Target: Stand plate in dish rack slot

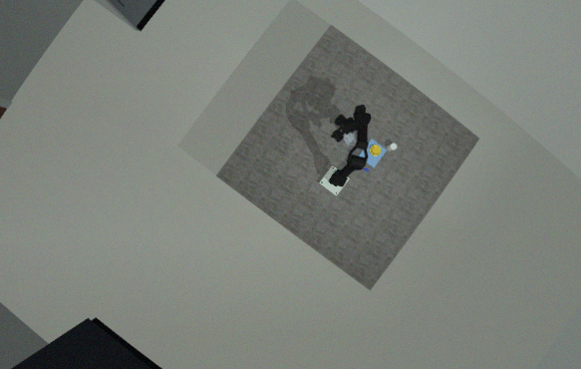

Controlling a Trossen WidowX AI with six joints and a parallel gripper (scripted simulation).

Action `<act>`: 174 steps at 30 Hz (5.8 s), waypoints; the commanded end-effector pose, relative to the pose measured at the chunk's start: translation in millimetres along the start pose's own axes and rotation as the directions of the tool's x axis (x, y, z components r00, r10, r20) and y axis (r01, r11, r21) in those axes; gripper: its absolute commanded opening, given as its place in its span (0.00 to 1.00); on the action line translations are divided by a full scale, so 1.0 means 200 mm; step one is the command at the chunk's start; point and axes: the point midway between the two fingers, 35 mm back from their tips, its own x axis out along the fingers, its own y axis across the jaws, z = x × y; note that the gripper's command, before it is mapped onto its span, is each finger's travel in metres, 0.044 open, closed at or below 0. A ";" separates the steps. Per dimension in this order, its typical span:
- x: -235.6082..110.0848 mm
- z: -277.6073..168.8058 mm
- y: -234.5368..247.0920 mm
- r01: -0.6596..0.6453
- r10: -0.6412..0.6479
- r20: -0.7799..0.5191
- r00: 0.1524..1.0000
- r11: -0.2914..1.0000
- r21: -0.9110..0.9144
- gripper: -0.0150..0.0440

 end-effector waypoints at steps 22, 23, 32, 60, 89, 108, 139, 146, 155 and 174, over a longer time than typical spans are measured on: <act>-0.61 -0.47 -0.33 0.298 -0.301 -0.113 0.947 0.690 0.660 0.93; -0.63 -0.50 -0.34 0.305 -0.309 -0.121 0.943 0.666 0.681 0.93; -0.83 -0.72 -0.36 0.356 -0.372 -0.195 0.908 0.436 0.826 0.93; -0.57 -1.18 -0.57 0.375 -0.409 -0.301 0.861 0.112 0.920 0.93; -0.39 -1.25 -0.67 0.375 -0.409 -0.302 0.861 0.112 0.920 0.93; -0.32 -1.28 -0.70 0.375 -0.409 -0.302 0.861 0.112 0.920 0.93; -0.67 -1.16 -0.62 0.375 -0.411 -0.301 0.861 0.112 0.920 0.25; -0.80 -1.12 -0.58 0.374 -0.414 -0.300 0.859 0.109 0.921 0.25; -0.94 -1.07 -0.52 0.374 -0.415 -0.300 0.859 0.108 0.921 0.25; -1.03 -0.87 -0.35 0.341 -0.410 -0.298 0.862 0.035 0.939 0.25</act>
